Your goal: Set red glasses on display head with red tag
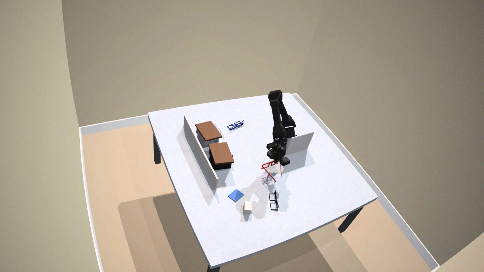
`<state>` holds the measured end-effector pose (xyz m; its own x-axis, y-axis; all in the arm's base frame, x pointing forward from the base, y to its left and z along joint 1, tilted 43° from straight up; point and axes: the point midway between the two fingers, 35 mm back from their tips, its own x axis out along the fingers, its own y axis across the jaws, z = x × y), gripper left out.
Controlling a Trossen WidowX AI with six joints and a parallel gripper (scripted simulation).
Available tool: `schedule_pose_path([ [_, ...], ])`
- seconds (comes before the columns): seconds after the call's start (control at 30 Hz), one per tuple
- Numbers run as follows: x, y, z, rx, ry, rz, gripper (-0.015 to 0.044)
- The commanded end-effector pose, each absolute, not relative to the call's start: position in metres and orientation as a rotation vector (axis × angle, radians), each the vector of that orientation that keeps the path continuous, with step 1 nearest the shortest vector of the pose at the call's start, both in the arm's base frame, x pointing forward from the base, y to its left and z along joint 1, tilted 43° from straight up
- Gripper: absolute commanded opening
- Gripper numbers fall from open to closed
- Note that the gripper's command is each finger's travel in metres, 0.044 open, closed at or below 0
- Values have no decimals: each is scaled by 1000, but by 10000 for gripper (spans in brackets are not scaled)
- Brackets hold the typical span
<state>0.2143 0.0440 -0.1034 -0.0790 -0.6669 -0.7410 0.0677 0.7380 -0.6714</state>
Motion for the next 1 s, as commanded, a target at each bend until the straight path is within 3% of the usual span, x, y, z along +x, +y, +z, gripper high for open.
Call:
schedule_pose_path([
  [0.0,210,43,-103,-505,1547,-655,0],
  [0.97,214,43,-103,-505,1547,-655,0],
])
